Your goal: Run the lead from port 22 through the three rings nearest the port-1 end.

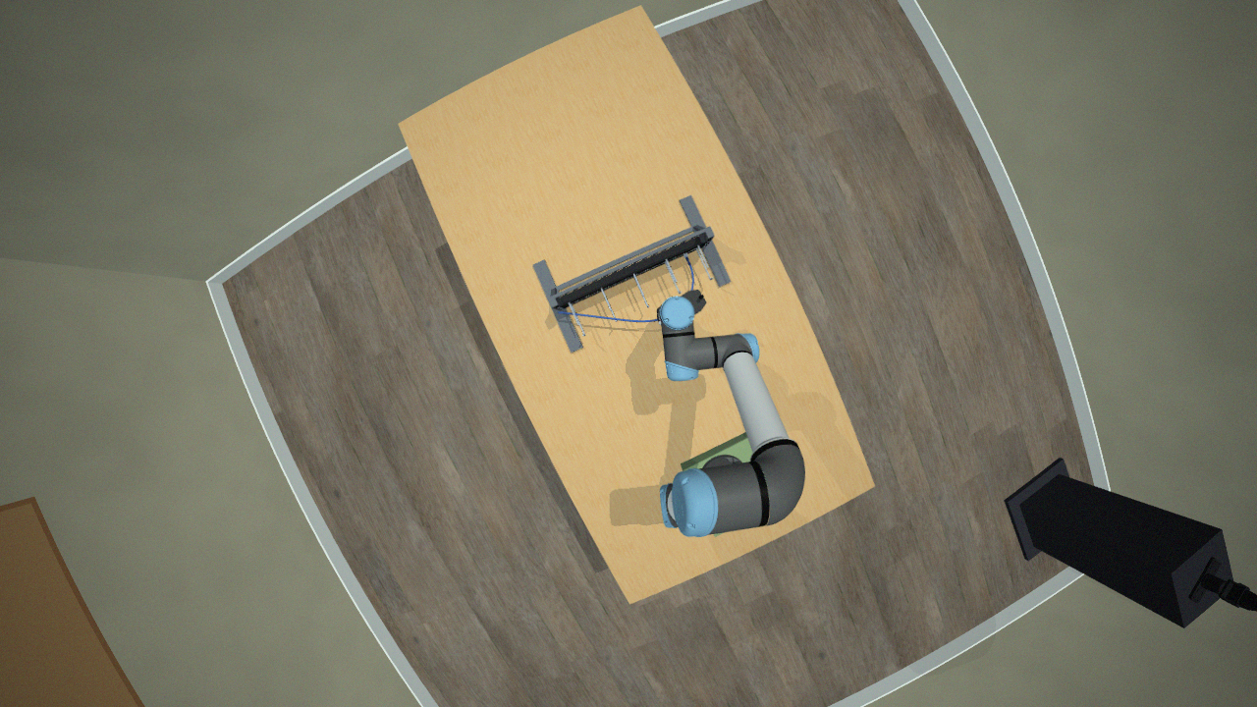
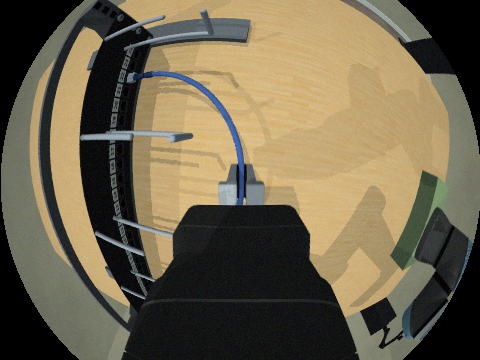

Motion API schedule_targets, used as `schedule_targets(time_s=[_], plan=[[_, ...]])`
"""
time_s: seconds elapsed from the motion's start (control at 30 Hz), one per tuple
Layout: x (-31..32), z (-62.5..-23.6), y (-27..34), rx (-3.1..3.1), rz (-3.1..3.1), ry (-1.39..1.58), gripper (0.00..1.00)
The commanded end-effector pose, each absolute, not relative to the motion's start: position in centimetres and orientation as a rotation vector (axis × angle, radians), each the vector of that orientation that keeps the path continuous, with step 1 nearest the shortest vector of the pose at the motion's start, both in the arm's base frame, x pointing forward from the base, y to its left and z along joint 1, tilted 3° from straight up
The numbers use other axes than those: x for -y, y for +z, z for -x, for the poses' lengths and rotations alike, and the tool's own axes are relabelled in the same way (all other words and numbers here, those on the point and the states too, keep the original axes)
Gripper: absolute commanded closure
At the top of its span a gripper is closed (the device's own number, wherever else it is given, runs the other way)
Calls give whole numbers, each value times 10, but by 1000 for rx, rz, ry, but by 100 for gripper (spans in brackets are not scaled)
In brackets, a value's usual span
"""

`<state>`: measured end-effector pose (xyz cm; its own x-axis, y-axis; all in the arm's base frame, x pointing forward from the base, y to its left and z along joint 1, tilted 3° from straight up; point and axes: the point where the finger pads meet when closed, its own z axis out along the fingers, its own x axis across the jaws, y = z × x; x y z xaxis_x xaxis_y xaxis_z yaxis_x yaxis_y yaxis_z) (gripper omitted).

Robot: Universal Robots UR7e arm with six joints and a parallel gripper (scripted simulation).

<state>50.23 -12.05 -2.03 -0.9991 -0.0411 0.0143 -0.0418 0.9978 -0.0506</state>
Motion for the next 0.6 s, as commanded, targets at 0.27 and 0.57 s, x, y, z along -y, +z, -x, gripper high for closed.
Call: schedule_targets(time_s=[0.27, 0.57], plan=[[121, -503, -20, 3128, -65, 80, 100], [120, -503, -14, 3128, -65, 80, 100]])
